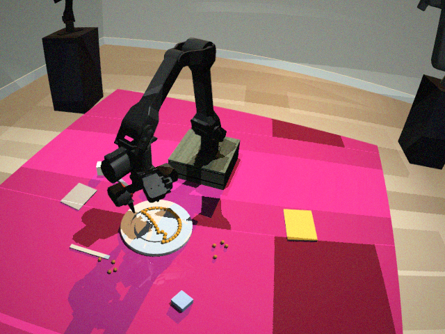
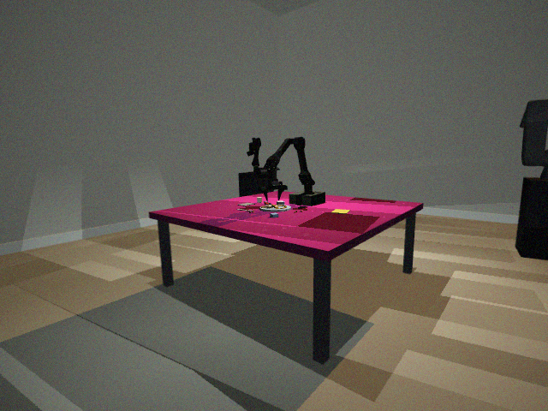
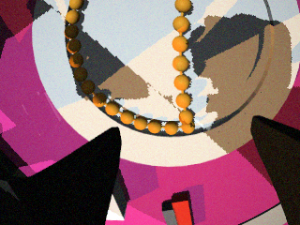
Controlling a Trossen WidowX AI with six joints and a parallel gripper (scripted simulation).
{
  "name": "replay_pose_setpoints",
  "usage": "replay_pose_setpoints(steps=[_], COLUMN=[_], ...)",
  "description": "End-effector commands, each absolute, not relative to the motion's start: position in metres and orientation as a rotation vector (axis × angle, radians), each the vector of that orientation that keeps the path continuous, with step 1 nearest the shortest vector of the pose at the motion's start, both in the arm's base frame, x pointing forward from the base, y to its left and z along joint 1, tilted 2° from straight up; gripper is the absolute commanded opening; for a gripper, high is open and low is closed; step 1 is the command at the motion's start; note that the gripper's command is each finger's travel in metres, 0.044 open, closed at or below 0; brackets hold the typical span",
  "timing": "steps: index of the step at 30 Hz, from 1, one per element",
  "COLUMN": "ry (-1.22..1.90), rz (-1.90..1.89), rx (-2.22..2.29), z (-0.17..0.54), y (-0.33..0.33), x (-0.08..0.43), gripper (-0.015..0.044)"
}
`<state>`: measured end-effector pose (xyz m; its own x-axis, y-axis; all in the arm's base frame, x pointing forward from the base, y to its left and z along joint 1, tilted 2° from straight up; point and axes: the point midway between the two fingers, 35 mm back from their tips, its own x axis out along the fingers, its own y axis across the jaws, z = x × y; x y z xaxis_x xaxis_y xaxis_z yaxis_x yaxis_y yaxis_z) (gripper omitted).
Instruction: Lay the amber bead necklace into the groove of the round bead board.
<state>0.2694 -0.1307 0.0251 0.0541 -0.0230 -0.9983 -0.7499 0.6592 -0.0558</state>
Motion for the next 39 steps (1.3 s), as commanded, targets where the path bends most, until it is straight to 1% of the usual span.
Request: replay_pose_setpoints(steps=[1, 3, 4, 10, 15, 37, 39], ry=[1.403, 1.403, 1.403, 1.403, 1.401, 1.403, 1.405], rz=[0.682, 0.682, 0.682, 0.682, 0.672, 0.683, 0.678], rx=[-0.761, -0.761, -0.761, -0.761, -0.757, -0.761, -0.755], z=[0.035, 0.035, 0.035, 0.020, 0.025, -0.005, -0.003], y=[-0.126, -0.126, -0.126, -0.127, -0.128, -0.127, -0.127], x=[0.273, 0.273, 0.273, 0.274, 0.275, 0.275, 0.275], gripper=[0.0177, 0.0125, 0.0120, 0.0120, 0.0120, 0.0120, 0.0068])
